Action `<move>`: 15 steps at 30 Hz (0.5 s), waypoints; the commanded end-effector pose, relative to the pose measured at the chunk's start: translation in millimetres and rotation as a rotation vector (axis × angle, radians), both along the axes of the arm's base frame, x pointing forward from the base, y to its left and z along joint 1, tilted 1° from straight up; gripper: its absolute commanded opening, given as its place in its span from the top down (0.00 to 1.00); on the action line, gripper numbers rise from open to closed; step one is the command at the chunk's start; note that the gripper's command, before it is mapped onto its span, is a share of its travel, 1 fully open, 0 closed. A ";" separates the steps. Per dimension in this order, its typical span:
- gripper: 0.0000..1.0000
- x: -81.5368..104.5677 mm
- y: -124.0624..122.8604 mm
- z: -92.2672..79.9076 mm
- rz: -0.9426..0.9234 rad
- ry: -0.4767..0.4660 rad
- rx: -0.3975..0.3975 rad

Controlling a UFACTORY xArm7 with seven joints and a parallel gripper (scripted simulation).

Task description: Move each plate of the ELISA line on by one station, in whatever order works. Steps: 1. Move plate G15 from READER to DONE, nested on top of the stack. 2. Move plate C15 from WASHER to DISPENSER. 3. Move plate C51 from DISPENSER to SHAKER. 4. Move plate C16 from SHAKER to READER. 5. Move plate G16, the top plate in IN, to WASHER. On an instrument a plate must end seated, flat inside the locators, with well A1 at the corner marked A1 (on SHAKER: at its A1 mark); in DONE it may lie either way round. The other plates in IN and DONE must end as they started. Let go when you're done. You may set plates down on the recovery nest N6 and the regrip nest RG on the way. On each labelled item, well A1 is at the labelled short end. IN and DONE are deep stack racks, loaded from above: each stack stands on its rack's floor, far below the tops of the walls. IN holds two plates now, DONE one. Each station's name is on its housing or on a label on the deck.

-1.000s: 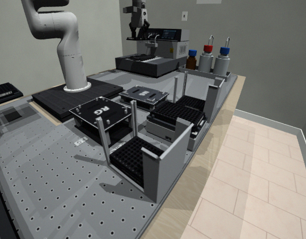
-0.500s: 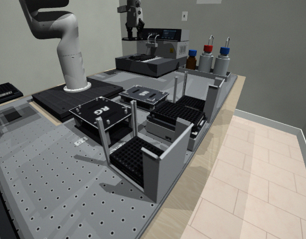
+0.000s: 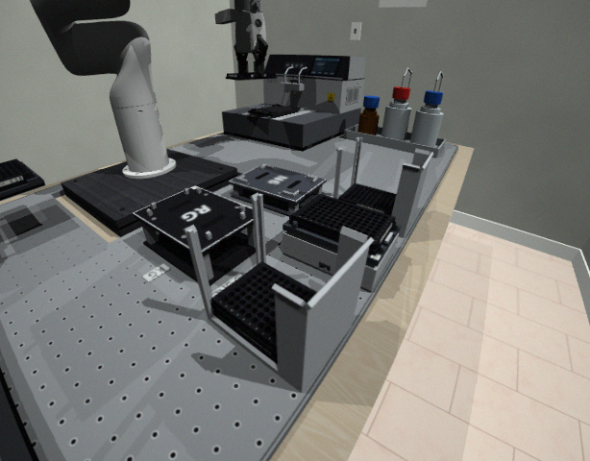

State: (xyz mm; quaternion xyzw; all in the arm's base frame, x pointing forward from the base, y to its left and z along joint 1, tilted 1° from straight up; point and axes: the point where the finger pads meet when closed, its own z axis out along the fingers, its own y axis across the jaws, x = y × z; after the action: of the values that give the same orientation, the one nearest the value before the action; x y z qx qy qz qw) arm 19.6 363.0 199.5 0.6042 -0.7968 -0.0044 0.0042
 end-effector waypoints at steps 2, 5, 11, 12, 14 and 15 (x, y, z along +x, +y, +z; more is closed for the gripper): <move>1.00 0.7 -16.8 1.8 -0.059 0.001 0.006; 1.00 0.9 -20.1 1.8 -0.070 0.001 0.005; 1.00 1.8 -40.2 1.7 -0.098 0.001 0.005; 1.00 1.9 -43.5 1.7 -0.098 0.001 0.005; 1.00 2.2 -49.2 1.6 -0.098 0.001 0.005; 1.00 2.2 -49.1 1.6 -0.098 0.001 0.005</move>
State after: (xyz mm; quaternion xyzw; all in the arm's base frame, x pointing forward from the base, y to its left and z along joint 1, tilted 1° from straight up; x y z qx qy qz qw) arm 21.5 320.5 199.0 0.5650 -0.8251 -0.0043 0.0040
